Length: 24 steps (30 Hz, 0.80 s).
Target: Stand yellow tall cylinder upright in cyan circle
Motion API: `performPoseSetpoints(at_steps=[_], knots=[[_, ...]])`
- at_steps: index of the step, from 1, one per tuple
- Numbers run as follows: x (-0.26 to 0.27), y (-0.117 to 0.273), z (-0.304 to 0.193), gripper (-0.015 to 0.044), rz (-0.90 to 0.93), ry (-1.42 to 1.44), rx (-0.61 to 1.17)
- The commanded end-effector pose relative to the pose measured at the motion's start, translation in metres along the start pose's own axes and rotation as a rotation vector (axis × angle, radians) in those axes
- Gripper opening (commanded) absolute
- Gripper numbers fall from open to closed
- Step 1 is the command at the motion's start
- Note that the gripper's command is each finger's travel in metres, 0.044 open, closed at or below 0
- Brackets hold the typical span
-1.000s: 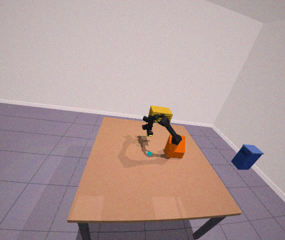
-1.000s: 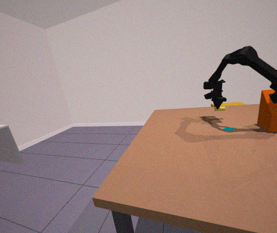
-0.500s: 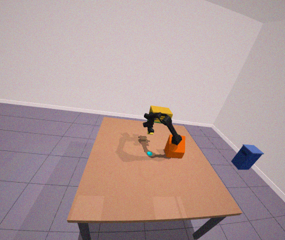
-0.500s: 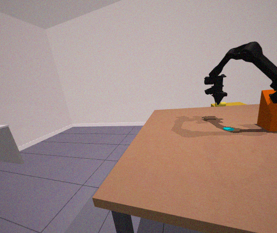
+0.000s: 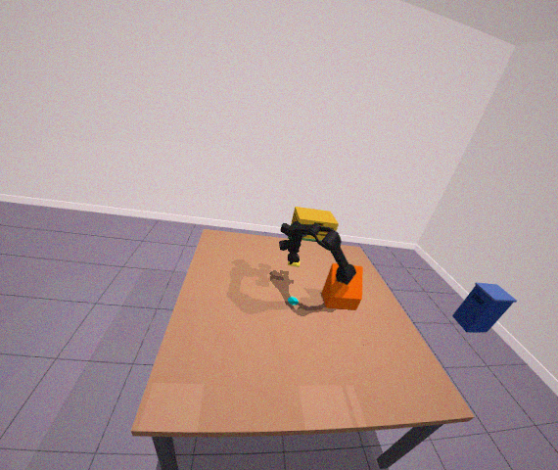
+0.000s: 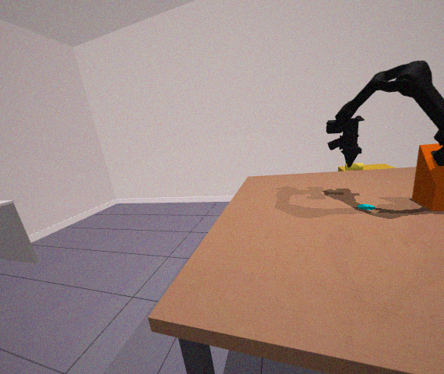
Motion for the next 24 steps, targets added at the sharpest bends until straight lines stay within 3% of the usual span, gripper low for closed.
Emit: performPoseSetpoints(at_steps=[1, 24], knots=[[0.015, 0.001, 0.0, 0.0105, 0.004, -0.054, 0.004], [0.087, 0.009, -0.004, 0.0105, 0.006, -0.333, 0.005]])
Point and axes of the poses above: the point midway between the two fingers, 35 mm back from their tips, its own y axis back along the fingers, its own x axis across the jaws, z = x × y, the point moved 5 cm from there along y, back along the fingers, and after that the axes turned 4 degrees about y, right-handed, at the moved point
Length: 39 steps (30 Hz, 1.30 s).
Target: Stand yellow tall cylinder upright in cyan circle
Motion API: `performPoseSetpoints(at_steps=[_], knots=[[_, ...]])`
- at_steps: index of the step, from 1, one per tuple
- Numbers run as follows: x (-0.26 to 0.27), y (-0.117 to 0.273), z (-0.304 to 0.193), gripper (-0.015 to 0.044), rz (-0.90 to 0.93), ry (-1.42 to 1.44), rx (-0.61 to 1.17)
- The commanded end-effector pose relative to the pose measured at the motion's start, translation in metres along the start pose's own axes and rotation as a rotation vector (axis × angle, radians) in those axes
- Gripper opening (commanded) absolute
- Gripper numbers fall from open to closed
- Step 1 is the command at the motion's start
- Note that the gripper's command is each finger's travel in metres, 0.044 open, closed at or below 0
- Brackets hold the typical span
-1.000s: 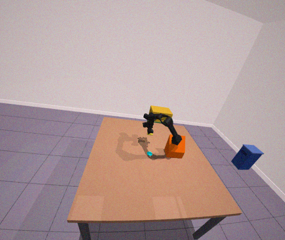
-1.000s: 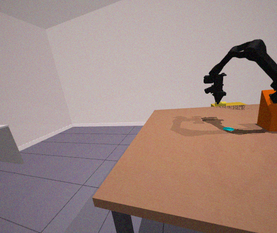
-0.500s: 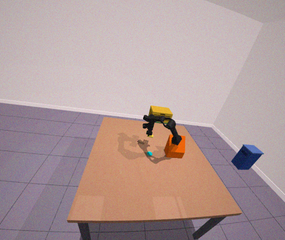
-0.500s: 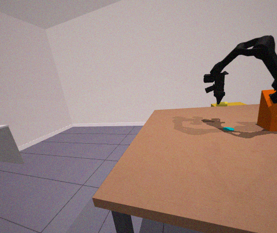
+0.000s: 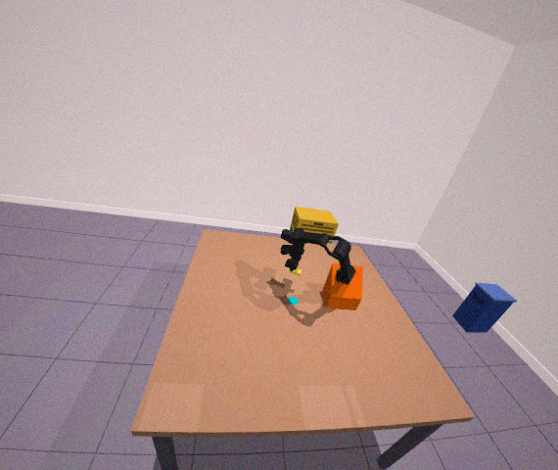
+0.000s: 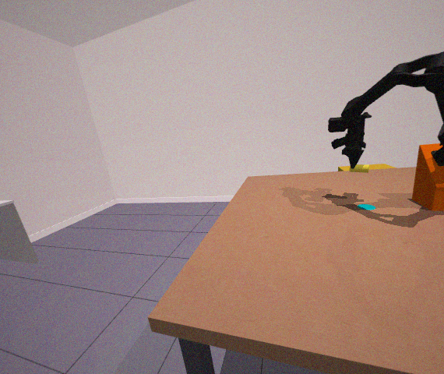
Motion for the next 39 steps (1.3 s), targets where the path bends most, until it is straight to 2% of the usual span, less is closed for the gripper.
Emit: performPoseSetpoints(at_steps=[1, 27, 39], knots=[[0.012, -0.001, -0.007, 0.0105, 0.005, -0.053, 0.007], [0.074, -0.001, -0.053, 0.0105, 0.017, -0.364, 0.02], [0.076, -0.007, -0.058, 0.0105, -0.04, -0.372, 0.019]])
Point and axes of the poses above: the point midway between the two fingers, 35 mm back from their tips, its own y axis back along the fingers, its own x axis across the jaws, z = x × y, the point moved 5 cm from there along y, back along the fingers, and after that the axes turned 4 degrees about y, right-handed, at the moved point
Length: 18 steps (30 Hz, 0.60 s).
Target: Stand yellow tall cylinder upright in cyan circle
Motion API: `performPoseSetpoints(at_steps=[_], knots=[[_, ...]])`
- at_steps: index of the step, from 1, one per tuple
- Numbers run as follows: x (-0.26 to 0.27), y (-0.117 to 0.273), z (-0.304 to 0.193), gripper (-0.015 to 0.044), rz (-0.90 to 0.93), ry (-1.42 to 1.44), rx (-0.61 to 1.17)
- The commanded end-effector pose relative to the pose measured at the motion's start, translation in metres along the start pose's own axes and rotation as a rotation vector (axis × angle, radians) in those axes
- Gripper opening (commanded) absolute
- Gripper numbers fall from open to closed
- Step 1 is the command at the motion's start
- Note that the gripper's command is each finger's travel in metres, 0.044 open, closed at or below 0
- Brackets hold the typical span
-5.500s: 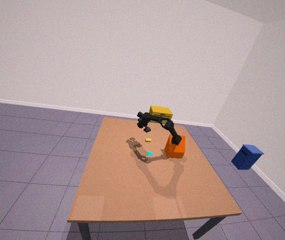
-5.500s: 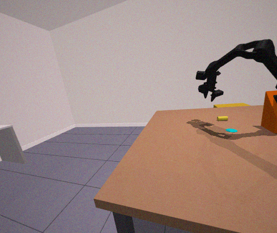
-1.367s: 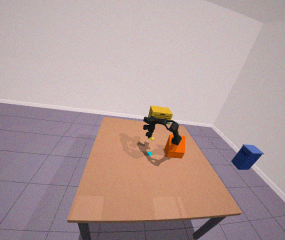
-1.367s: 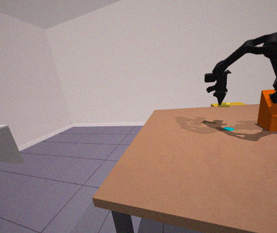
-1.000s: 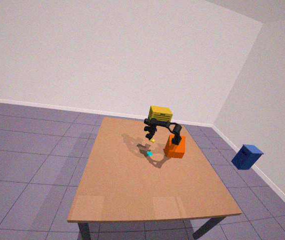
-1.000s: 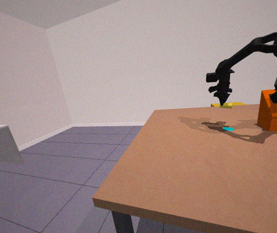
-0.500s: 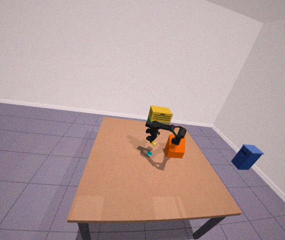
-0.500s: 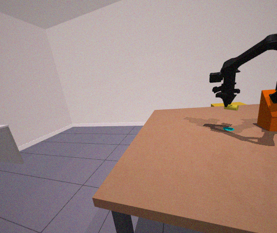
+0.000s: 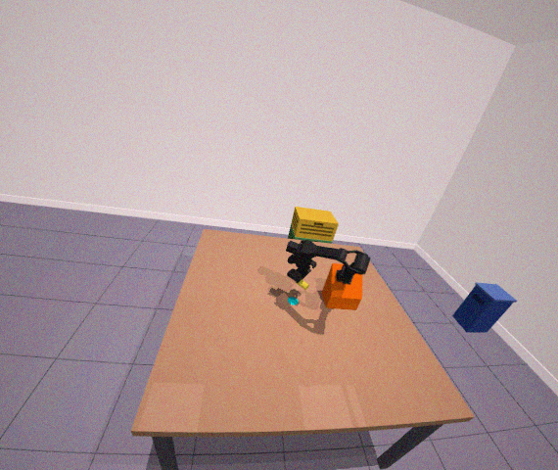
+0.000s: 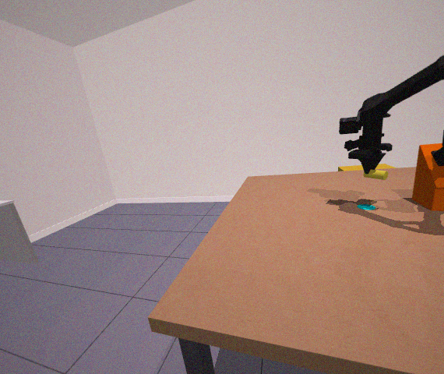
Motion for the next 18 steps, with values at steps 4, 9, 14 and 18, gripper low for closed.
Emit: performPoseSetpoints(at_steps=[4, 9, 14, 18], knots=[[-0.001, -0.006, -0.005, 0.0105, -0.054, -0.004, -0.009], [-0.001, -0.009, -0.007, 0.0105, -0.089, -0.005, -0.02], [-0.002, -0.013, -0.009, 0.0105, -0.124, -0.005, -0.033], [-0.002, -0.015, -0.011, 0.0105, -0.151, -0.005, -0.044]])
Point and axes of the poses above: the point midway between the two fingers, 35 mm back from their tips, its own y axis back along the fingers, its own x axis across the jaws, z = x × y, the point moved 5 cm from there along y, back along the fingers, and after that the axes turned 4 degrees about y, right-handed, at the moved point
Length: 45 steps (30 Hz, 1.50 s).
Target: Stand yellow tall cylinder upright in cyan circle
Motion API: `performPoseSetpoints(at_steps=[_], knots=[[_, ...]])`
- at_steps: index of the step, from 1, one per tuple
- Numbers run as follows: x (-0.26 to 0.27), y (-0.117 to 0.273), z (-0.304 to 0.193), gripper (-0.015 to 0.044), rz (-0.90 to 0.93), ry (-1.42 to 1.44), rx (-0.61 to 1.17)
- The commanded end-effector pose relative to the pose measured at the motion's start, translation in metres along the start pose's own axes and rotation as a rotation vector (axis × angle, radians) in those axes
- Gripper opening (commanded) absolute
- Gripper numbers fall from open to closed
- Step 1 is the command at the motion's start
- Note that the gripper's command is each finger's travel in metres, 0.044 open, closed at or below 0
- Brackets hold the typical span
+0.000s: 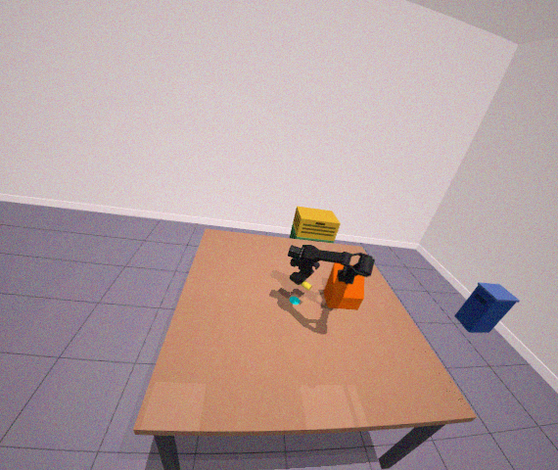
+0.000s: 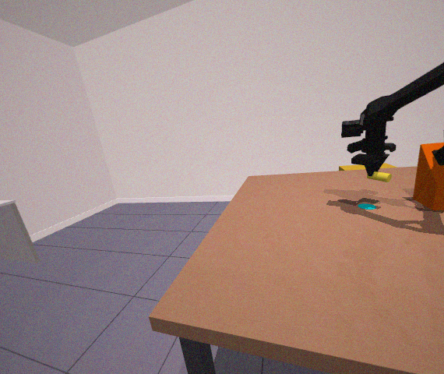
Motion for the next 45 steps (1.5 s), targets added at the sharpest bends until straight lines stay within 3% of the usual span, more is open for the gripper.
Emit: performPoseSetpoints(at_steps=[1, 45], knots=[[-0.001, -0.004, -0.003, 0.0105, -0.033, -0.002, -0.01], [-0.003, -0.024, -0.019, 0.0105, -0.277, -0.006, -0.195]])
Point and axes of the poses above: the point midway between the two fingers, 35 mm back from their tips, its own y axis back along the fingers, its own x axis across the jaws, z = x × y, the point moved 5 cm from there along y, back along the fingers, and after that the axes turned 4 degrees about y, right-handed, at the moved point
